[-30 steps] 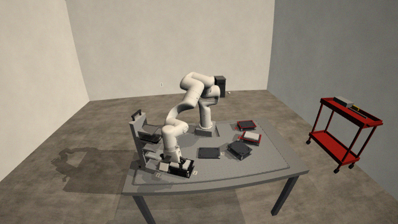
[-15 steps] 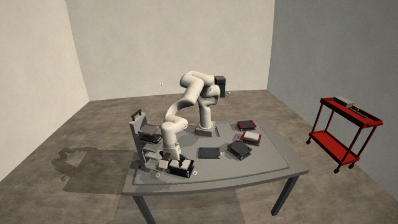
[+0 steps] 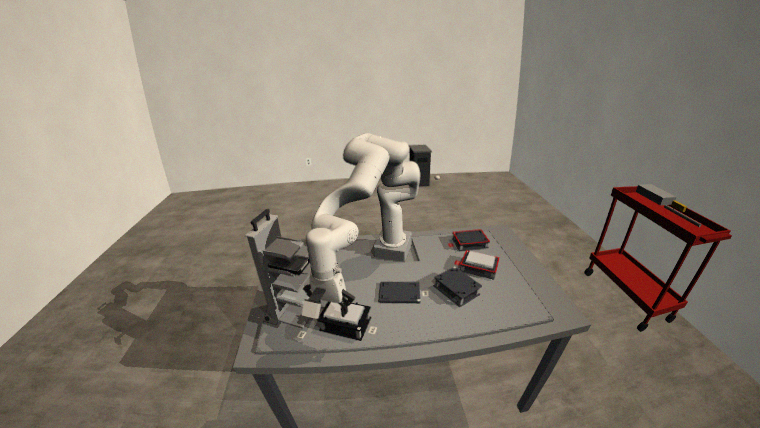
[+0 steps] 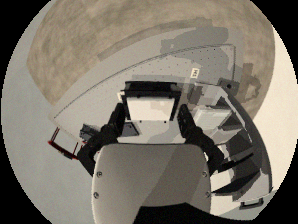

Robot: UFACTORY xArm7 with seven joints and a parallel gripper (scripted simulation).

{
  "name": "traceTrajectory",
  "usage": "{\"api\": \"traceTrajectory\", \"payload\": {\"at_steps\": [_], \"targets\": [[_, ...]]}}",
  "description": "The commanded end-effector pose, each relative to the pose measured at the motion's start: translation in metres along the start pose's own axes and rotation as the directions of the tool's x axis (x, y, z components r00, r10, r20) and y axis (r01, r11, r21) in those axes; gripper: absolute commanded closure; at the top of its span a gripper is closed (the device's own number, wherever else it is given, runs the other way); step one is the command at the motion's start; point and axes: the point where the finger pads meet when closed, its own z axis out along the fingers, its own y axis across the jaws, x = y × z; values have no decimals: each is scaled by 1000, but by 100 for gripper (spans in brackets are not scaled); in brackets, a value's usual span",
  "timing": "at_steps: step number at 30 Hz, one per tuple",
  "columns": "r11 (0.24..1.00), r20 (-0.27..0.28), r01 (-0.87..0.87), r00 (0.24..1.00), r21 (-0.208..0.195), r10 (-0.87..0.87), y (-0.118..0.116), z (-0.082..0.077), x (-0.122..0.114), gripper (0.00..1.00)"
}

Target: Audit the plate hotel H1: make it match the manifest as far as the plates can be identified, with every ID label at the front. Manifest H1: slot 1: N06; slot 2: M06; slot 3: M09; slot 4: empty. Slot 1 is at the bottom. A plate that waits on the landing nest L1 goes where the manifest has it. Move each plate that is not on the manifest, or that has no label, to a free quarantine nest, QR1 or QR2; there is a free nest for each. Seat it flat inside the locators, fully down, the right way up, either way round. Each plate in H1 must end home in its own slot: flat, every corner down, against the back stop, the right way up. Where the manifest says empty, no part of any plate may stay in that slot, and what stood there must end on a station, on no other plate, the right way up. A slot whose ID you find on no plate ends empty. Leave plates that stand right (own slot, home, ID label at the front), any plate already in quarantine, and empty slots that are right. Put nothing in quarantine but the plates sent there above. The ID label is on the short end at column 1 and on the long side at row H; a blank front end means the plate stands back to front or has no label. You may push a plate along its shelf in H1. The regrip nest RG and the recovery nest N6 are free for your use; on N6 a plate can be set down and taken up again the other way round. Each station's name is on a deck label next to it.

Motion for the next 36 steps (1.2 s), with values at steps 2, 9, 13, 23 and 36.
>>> {"api": "traceTrajectory", "payload": {"at_steps": [2,9,13,23,36], "targets": [[1000,-5,0,1000,0,0,0,-2,2,0],[1000,-5,0,1000,0,0,0,-2,2,0],[1000,-5,0,1000,0,0,0,-9,2,0],[1000,-5,0,1000,0,0,0,-42,1,0],[1000,-5,0,1000,0,0,0,-79,1,0]]}}
